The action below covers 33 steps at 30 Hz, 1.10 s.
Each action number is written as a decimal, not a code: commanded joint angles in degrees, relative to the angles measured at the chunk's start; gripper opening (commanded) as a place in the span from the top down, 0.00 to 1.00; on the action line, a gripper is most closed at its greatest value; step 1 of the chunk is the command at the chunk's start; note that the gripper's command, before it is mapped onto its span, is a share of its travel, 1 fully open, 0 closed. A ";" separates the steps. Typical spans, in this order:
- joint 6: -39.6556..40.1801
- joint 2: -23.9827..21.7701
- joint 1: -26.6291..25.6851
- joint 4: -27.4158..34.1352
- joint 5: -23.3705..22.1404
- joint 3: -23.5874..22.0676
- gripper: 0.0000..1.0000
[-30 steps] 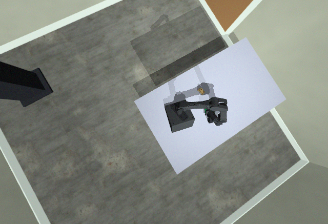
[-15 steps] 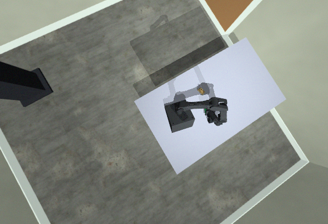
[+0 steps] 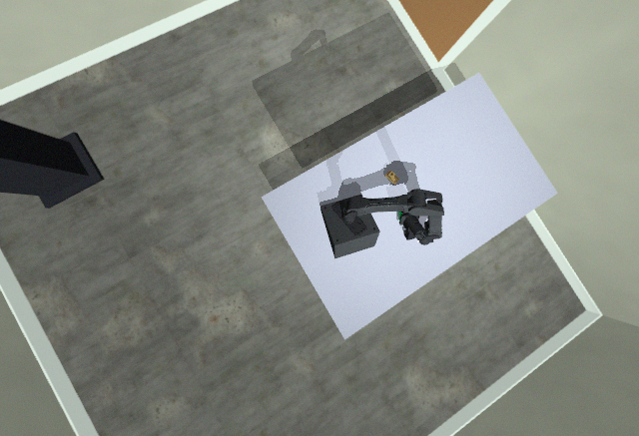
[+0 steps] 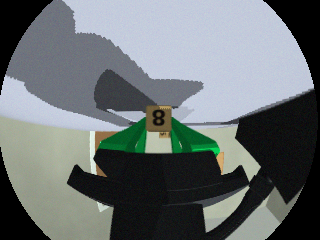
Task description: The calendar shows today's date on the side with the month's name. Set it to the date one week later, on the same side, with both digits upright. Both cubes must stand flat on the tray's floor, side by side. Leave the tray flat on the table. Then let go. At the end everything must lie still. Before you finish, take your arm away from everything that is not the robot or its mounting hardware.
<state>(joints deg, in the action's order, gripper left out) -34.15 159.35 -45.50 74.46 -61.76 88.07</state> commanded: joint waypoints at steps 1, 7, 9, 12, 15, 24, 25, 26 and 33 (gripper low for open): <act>-0.43 0.94 0.08 -1.58 -0.16 0.06 0.74; -0.43 0.94 0.08 -1.58 -0.16 0.06 0.74; -0.43 0.94 0.08 -1.58 -0.16 0.06 0.74; -0.43 0.94 0.08 -1.58 -0.16 0.06 0.74; -0.43 0.94 0.08 -1.58 -0.16 0.06 0.71; -0.41 0.94 -0.14 -1.61 -0.16 0.05 0.59; -0.40 0.94 -0.14 -1.61 -0.16 0.05 0.59; -0.40 0.94 -0.14 -1.61 -0.16 0.04 0.59; -0.38 0.93 -0.14 -1.62 -0.16 0.04 0.36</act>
<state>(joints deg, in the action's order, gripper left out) -34.20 159.35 -45.41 74.00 -61.76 88.07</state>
